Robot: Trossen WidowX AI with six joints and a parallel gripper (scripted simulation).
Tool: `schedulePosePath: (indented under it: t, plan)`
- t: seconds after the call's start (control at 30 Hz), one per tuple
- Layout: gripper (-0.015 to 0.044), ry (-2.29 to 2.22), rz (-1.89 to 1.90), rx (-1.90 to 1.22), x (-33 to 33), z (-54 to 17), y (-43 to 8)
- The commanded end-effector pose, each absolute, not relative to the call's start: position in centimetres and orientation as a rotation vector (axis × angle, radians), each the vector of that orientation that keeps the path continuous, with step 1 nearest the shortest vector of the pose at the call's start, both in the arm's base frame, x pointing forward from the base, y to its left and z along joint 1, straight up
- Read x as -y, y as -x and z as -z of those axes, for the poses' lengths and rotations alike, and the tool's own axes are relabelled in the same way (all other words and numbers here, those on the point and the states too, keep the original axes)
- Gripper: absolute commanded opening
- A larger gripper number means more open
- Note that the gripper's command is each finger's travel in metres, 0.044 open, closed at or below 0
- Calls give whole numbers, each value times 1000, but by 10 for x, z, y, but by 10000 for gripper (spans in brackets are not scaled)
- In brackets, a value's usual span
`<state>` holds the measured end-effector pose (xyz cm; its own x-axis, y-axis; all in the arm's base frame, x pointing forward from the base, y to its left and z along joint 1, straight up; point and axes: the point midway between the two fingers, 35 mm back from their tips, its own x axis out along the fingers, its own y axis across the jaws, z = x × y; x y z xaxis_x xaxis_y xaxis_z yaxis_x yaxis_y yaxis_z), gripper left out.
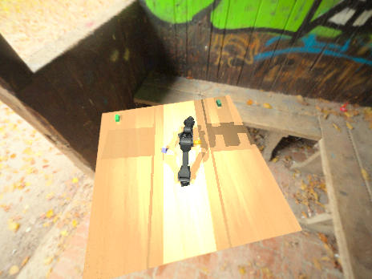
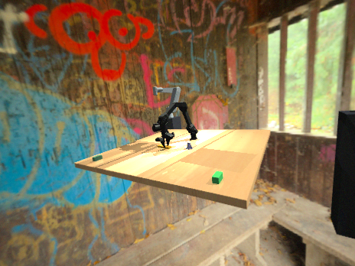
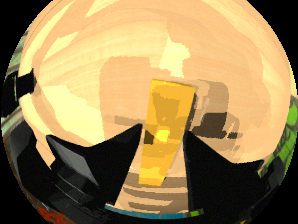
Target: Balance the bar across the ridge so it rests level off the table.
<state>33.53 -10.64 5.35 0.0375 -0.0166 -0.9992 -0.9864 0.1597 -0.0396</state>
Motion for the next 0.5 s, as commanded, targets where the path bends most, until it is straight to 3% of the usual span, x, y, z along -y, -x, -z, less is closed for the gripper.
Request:
schedulePosePath:
  t: [0.0,0.17,0.3,0.47]
  plan:
    - [144,1118,-1056,-1263,106,-54,-335]
    - [111,1118,-1056,-1263,106,-54,-335]
    - [6,1117,-1056,-1263,107,-60,-336]
    - [0,1116,-1056,-1263,107,-72,-337]
